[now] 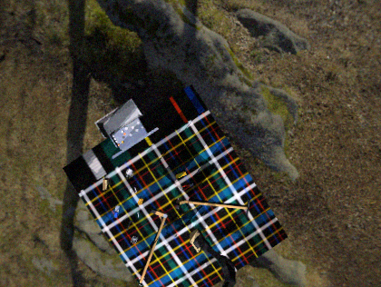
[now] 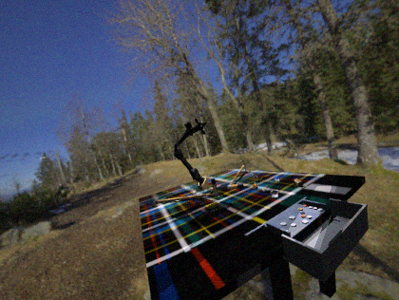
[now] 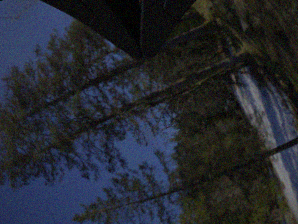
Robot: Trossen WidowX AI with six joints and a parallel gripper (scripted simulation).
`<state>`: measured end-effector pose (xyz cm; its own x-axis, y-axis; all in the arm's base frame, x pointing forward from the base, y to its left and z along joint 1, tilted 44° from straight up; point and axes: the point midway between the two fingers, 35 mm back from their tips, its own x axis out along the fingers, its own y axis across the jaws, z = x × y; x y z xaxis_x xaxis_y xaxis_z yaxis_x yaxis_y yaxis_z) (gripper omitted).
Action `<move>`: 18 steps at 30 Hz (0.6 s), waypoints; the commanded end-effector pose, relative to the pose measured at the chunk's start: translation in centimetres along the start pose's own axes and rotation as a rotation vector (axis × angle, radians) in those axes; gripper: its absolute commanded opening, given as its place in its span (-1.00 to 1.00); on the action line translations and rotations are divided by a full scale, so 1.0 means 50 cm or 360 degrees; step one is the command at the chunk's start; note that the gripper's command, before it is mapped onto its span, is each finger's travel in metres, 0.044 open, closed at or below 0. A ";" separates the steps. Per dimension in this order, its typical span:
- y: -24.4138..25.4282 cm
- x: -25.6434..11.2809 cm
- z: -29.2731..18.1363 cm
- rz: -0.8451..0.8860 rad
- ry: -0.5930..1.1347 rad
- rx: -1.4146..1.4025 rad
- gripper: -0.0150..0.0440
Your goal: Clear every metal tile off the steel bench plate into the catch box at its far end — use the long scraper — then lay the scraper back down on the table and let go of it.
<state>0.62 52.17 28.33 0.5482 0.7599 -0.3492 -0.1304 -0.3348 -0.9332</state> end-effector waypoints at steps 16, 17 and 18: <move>0.067 0.080 -0.110 0.0251 0.0185 -0.0339 -0.49; 0.070 0.084 -0.117 0.0265 0.0194 -0.0356 -0.49; 0.073 0.087 -0.123 0.0279 0.0203 -0.0372 -0.49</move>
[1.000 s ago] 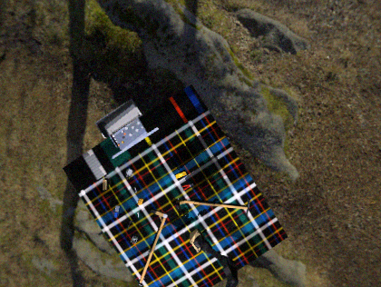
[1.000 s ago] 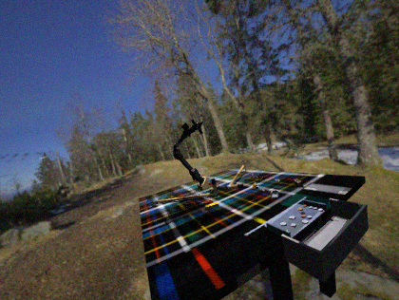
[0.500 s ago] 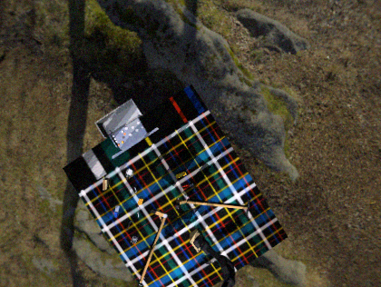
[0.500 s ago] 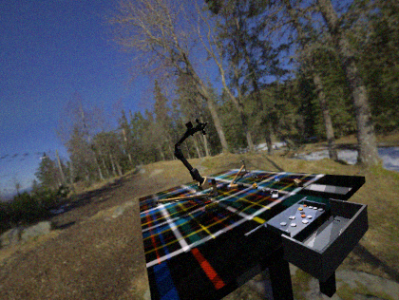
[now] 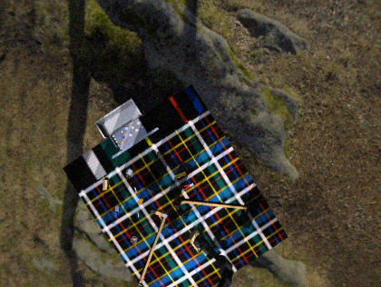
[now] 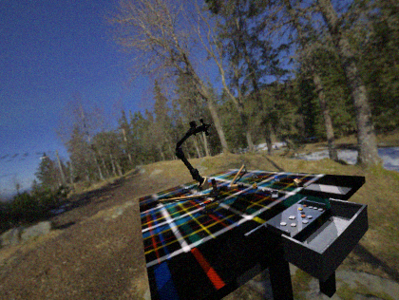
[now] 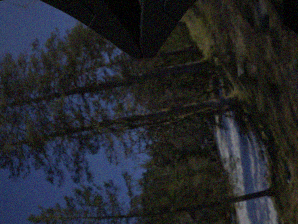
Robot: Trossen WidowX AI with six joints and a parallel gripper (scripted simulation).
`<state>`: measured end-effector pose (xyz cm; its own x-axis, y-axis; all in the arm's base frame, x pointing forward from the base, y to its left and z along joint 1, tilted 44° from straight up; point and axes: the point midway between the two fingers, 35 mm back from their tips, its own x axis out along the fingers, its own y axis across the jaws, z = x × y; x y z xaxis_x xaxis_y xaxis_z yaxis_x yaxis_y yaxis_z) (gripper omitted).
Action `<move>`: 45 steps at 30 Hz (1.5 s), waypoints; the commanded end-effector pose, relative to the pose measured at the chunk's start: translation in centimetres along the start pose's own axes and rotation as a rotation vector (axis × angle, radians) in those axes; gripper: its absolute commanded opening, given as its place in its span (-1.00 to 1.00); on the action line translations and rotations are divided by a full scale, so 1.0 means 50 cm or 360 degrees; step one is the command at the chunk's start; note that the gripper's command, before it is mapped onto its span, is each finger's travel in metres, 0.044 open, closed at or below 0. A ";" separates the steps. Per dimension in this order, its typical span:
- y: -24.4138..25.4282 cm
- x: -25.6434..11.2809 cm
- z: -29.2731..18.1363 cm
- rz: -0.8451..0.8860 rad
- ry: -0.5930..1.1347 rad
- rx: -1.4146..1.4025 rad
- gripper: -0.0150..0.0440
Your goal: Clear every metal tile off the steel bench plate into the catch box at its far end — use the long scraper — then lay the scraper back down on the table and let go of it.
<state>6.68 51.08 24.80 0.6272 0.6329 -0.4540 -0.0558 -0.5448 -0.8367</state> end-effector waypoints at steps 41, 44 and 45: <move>0.194 0.146 -0.236 0.0720 0.0212 -0.0671 -0.49; 0.208 0.151 -0.253 0.0774 0.0214 -0.0710 -0.49; 0.213 0.153 -0.258 0.0792 0.0214 -0.0722 -0.49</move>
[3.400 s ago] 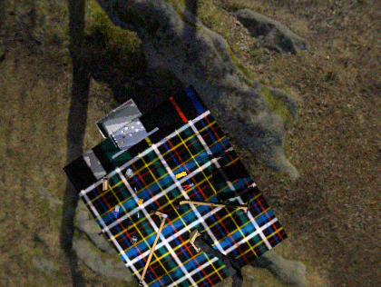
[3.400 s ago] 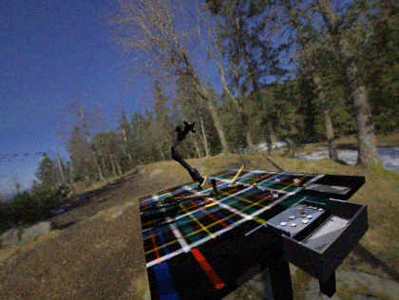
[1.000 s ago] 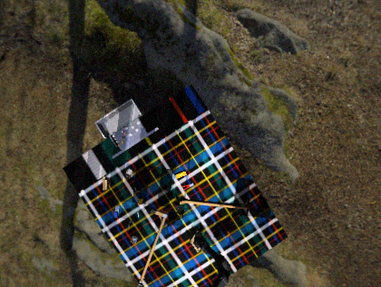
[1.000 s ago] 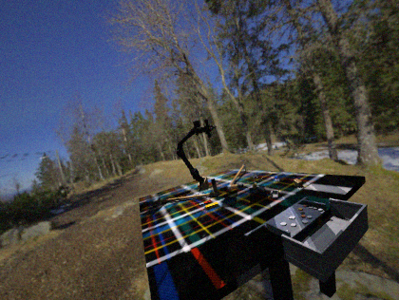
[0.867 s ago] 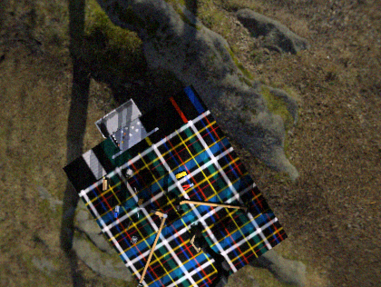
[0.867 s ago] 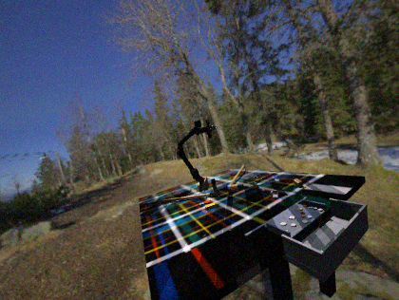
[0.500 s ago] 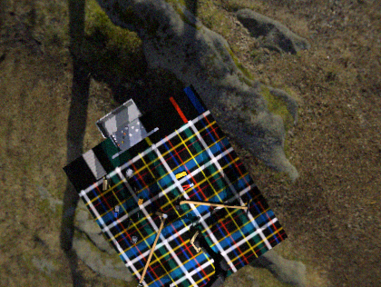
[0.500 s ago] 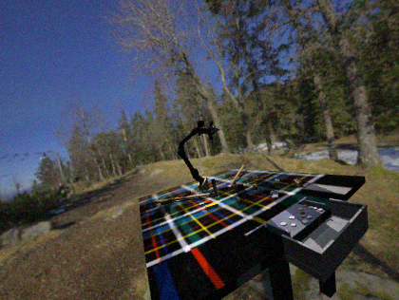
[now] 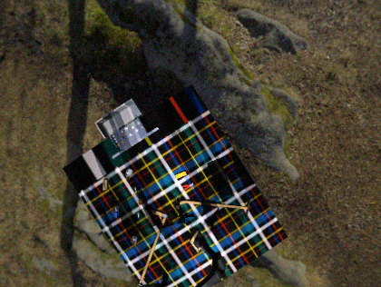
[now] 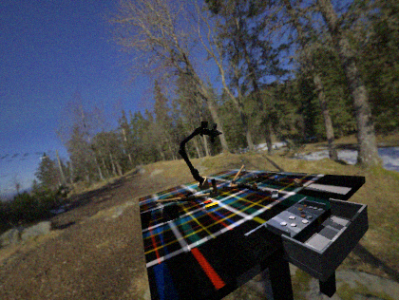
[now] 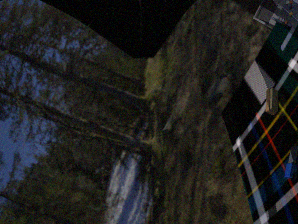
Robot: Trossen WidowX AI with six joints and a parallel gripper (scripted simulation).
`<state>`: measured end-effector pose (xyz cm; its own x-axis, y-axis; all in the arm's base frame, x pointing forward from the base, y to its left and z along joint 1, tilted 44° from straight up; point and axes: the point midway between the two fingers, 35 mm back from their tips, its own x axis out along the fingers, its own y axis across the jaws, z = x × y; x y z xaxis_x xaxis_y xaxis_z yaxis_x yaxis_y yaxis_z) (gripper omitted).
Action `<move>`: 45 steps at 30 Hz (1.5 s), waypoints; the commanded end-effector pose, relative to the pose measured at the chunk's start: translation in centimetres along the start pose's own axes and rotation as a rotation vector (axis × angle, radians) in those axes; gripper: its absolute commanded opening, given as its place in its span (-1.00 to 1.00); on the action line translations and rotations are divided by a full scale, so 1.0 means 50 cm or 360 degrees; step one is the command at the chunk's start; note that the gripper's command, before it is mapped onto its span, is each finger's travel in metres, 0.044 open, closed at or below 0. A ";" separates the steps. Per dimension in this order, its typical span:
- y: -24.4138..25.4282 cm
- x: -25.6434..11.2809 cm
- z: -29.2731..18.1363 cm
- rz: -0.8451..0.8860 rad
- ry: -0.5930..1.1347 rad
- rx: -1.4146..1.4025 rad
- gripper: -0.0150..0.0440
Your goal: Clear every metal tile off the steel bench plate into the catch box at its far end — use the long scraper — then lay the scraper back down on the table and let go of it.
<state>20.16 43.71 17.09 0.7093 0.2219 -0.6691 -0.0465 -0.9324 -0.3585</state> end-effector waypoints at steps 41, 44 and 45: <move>0.254 0.146 -0.118 0.0745 -0.0217 -0.0572 -0.49; 0.272 0.151 -0.125 0.0792 -0.0246 -0.0605 -0.49; 0.278 0.153 -0.127 0.0808 -0.0257 -0.0616 -0.49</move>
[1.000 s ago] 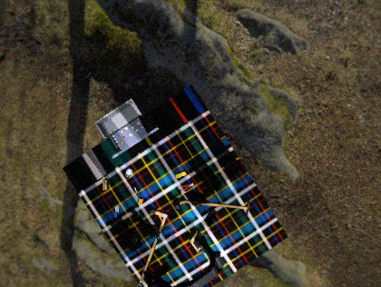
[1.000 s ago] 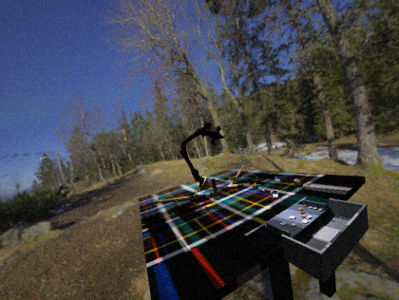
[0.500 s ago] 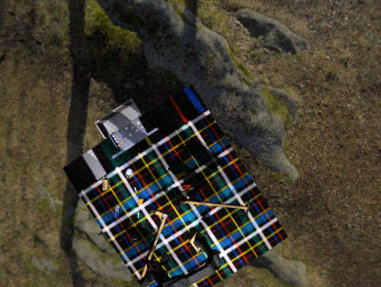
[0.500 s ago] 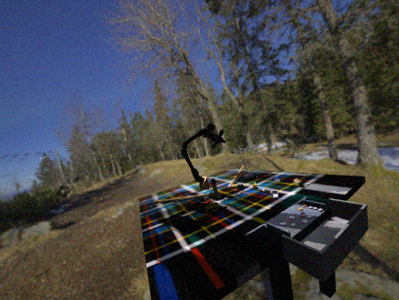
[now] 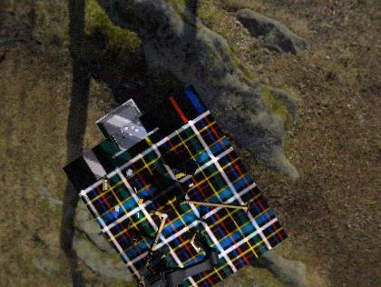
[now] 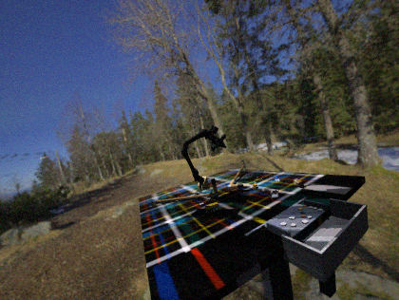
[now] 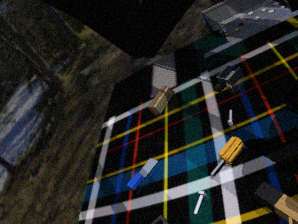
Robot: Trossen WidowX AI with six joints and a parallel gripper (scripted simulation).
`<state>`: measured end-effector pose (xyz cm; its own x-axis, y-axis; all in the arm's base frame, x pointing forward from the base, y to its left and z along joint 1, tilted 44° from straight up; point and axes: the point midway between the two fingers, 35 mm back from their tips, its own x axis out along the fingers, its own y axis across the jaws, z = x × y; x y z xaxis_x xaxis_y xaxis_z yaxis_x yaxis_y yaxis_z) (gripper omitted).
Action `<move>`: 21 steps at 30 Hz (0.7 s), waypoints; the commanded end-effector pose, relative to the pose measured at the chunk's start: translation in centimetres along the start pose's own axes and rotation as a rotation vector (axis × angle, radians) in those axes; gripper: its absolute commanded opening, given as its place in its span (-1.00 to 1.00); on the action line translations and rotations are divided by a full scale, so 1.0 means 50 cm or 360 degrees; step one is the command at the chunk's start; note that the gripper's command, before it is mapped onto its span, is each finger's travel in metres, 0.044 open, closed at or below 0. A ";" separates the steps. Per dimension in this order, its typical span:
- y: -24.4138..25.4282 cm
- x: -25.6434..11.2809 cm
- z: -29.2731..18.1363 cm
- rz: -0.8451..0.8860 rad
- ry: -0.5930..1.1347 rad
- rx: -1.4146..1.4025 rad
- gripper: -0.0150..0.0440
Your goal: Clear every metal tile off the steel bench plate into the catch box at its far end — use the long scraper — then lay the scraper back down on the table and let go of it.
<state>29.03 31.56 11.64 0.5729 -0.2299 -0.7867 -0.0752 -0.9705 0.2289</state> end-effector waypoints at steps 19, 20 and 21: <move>0.119 0.087 -0.005 0.0297 -0.0266 -0.0274 -0.49; 0.125 0.090 -0.005 0.0308 -0.0280 -0.0286 -0.49; 0.130 0.093 -0.005 0.0320 -0.0294 -0.0297 -0.49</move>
<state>31.21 25.16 10.04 0.4327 -0.4154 -0.8001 -0.0251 -0.8927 0.4499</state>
